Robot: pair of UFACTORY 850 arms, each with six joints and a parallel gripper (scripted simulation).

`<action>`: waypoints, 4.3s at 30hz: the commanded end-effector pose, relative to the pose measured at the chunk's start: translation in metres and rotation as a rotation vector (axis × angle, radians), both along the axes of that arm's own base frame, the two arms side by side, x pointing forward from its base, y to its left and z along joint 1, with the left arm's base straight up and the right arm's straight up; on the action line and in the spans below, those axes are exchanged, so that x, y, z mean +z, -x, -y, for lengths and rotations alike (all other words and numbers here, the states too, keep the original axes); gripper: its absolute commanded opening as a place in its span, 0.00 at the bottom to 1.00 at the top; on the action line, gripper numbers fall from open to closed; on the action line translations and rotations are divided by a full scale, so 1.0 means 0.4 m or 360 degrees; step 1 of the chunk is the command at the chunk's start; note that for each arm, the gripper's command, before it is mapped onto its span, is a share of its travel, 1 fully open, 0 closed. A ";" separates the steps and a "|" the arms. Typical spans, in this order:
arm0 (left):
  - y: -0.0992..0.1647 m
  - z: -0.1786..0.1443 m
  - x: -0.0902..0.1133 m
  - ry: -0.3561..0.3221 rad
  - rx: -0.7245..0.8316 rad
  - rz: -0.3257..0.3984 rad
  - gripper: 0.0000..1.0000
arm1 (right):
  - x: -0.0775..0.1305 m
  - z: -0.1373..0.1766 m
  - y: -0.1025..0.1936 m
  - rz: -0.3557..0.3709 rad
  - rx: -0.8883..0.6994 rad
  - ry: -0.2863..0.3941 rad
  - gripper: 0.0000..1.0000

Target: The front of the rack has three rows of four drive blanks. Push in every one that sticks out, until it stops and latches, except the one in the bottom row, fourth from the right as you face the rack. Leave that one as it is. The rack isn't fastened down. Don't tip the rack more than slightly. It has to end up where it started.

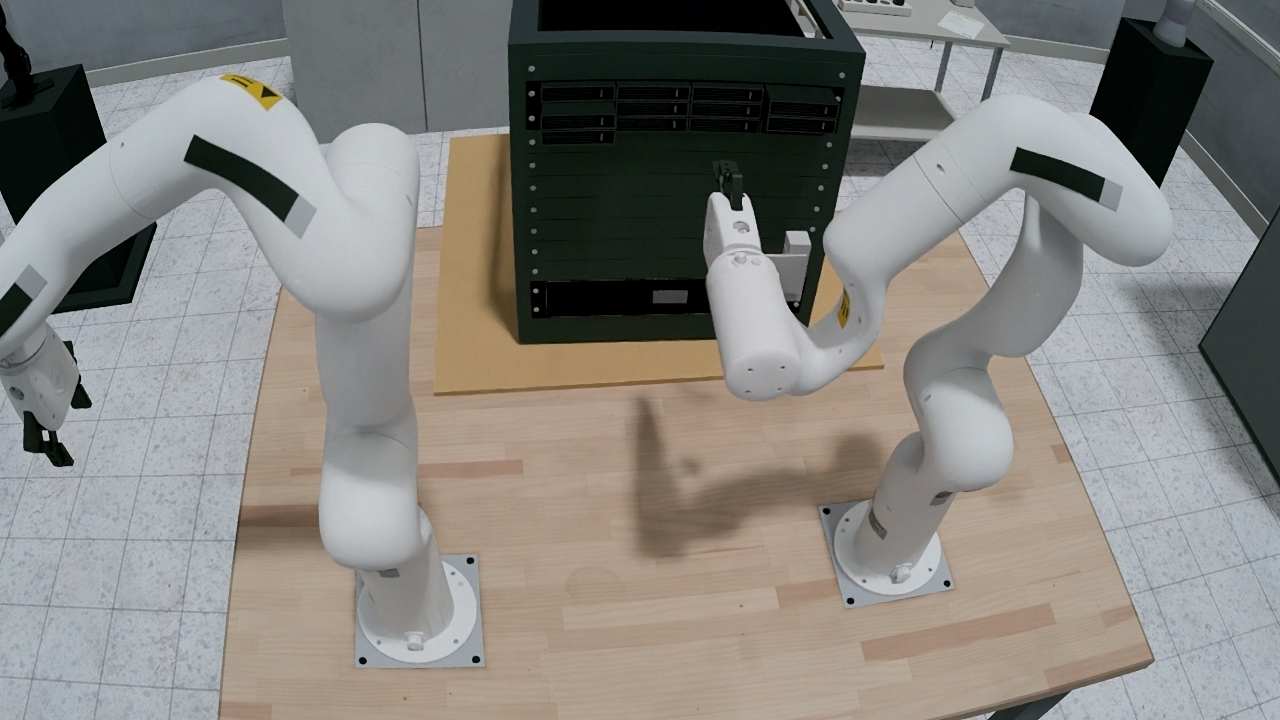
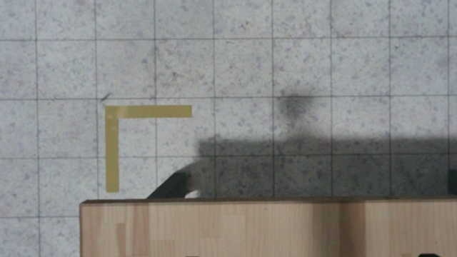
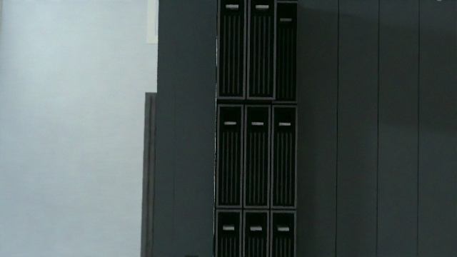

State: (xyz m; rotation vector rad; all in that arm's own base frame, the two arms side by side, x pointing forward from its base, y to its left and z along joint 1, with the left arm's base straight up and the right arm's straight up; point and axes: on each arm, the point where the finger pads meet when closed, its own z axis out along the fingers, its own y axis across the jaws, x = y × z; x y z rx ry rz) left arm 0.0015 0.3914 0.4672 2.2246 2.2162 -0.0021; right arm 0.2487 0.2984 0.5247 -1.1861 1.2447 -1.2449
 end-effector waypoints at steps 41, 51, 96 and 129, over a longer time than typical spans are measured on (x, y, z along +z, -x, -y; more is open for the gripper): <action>0.000 -0.001 0.002 -0.0003 0.0000 0.0000 1.00 | -0.036 0.222 -0.317 0.0002 0.0001 -0.0002 1.00; 0.000 -0.001 0.002 -0.0003 0.0000 0.0000 1.00 | -0.036 0.222 -0.317 0.0002 0.0001 -0.0002 1.00; 0.000 -0.001 0.002 -0.0003 0.0000 0.0000 1.00 | -0.036 0.222 -0.317 0.0002 0.0001 -0.0002 1.00; 0.000 -0.001 0.002 -0.0003 0.0000 0.0000 1.00 | -0.049 0.079 -0.324 0.0001 0.0001 -0.0002 1.00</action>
